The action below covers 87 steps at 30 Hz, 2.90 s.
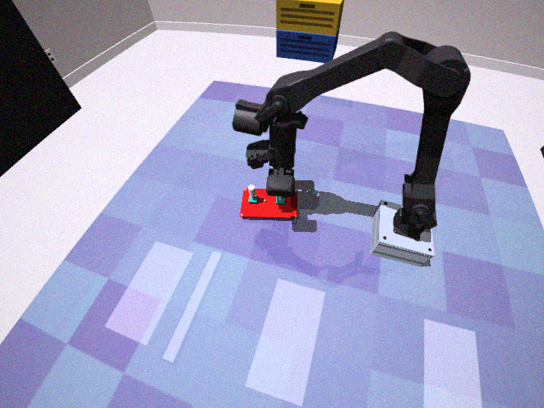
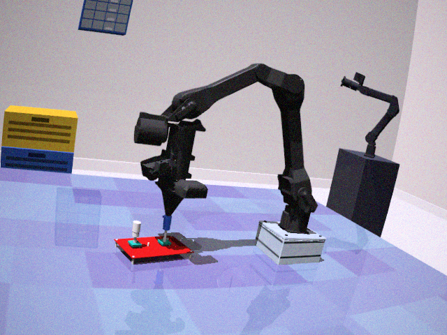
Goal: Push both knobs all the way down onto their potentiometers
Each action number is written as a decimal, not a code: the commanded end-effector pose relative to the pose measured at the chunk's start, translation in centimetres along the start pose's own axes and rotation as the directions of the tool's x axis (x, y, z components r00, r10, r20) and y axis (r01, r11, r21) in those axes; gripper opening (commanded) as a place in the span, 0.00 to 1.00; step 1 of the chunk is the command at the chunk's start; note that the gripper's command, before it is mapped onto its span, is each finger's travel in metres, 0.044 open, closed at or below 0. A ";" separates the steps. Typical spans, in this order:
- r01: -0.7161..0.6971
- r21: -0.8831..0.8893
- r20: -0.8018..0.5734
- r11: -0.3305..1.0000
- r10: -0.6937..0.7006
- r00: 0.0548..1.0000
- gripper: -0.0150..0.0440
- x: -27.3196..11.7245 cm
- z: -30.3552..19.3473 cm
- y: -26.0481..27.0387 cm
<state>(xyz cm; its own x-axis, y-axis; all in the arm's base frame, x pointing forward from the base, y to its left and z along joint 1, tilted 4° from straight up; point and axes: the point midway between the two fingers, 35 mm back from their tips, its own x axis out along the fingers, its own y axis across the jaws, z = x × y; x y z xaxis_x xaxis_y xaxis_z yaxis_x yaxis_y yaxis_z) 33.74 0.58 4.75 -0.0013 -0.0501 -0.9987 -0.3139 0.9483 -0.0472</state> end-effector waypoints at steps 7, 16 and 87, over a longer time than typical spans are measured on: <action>-0.003 -0.003 -0.004 1.000 0.003 1.000 0.25 1.2 0.2 0.0; -0.003 -0.003 -0.004 1.000 0.003 1.000 0.25 1.7 0.1 0.0; -0.003 -0.003 -0.004 1.000 0.002 1.000 0.25 4.0 0.1 0.0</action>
<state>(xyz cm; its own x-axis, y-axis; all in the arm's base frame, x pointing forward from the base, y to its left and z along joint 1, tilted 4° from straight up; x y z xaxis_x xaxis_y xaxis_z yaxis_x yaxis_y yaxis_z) 33.56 0.47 2.41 0.0073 -0.0491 -0.9988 -0.3144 0.9480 -0.0489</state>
